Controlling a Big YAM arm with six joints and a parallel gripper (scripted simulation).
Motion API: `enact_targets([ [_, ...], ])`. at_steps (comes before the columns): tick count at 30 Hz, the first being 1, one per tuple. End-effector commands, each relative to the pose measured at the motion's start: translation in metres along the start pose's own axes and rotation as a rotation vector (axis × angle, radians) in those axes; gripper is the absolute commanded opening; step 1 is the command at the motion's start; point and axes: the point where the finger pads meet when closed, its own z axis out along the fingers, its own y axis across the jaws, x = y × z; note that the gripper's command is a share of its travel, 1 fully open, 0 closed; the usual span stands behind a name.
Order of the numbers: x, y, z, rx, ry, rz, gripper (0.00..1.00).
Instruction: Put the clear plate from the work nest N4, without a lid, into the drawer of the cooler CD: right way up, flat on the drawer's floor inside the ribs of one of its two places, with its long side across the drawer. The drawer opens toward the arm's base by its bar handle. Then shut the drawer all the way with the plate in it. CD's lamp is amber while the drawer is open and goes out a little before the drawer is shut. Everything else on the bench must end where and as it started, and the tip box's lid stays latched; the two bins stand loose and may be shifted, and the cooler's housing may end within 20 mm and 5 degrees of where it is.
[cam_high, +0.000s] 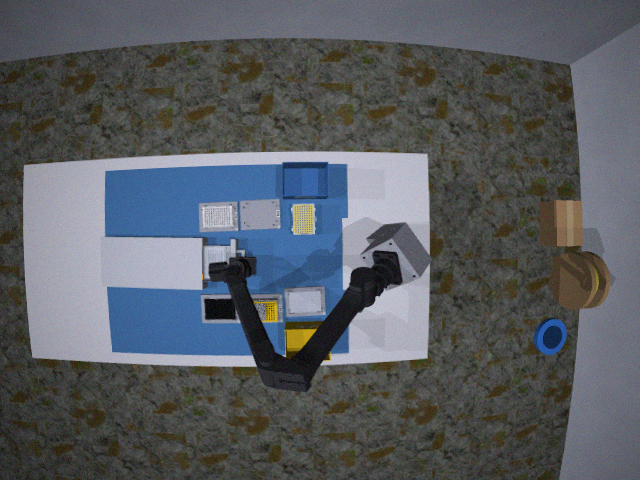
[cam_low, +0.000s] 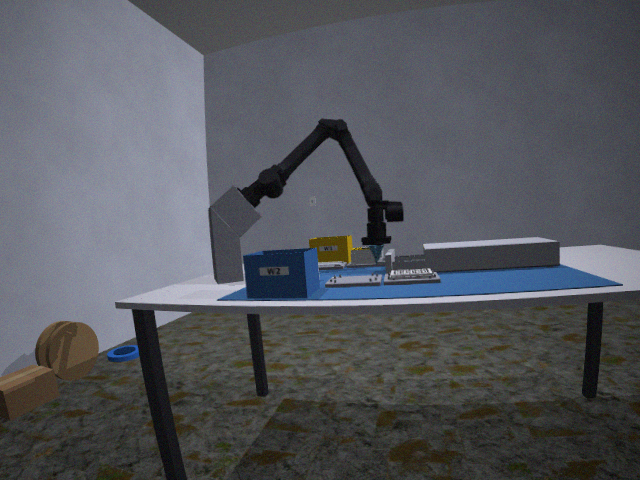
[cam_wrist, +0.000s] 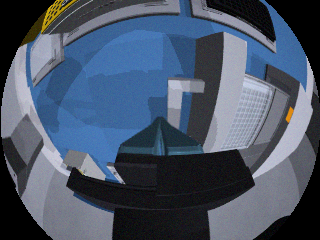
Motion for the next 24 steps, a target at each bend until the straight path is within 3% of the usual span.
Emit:
enact_targets([
  [1,0.0062,-0.0366,-0.017,0.073,0.014,-0.021,0.0],
  [21,0.0062,-0.0366,-0.0171,0.073,0.014,-0.021,0.0],
  [24,0.0111,-0.0321,-0.0112,0.044,0.017,-0.005,0.0],
])
